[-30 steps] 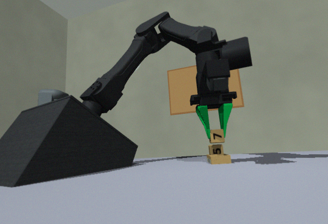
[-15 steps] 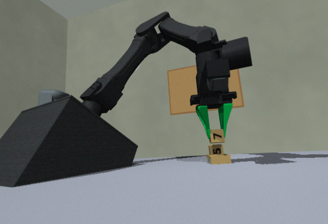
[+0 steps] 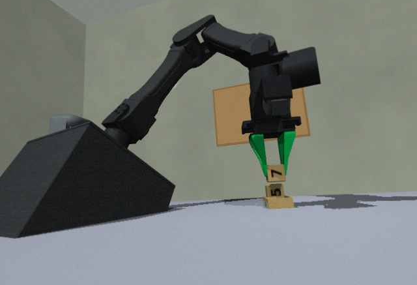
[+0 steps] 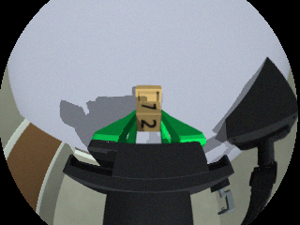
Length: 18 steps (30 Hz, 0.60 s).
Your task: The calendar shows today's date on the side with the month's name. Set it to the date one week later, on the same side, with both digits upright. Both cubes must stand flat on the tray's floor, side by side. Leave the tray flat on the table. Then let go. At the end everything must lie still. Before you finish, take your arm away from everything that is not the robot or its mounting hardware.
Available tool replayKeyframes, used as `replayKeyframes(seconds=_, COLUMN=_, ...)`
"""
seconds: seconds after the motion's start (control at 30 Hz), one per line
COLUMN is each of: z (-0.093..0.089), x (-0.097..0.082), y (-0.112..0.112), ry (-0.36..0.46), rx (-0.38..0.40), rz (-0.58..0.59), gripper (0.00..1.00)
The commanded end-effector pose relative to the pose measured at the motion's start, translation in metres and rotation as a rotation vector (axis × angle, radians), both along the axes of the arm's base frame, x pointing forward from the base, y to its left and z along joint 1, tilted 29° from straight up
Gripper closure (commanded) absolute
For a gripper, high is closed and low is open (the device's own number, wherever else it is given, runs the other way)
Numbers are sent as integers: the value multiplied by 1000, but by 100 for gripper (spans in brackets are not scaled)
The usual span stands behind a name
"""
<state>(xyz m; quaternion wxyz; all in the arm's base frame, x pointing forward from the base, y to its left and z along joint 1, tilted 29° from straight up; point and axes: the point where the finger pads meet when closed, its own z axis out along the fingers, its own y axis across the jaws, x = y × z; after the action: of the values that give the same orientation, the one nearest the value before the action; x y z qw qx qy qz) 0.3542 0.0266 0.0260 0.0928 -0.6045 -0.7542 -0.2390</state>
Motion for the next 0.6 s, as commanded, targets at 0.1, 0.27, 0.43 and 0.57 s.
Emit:
replayKeyframes(seconds=0.1, z=-1, x=8, y=-10, ry=-8, rx=-13, rz=-25, gripper=74)
replayKeyframes(seconds=0.27, z=0, x=9, y=-11, ry=-9, rx=-13, rz=-27, gripper=74)
replayKeyframes(seconds=0.43, z=0, x=9, y=-11, ry=-8, rx=-13, rz=-27, gripper=74)
replayKeyframes(seconds=0.57, z=0, x=9, y=-11, ry=-7, rx=-13, rz=-28, gripper=74)
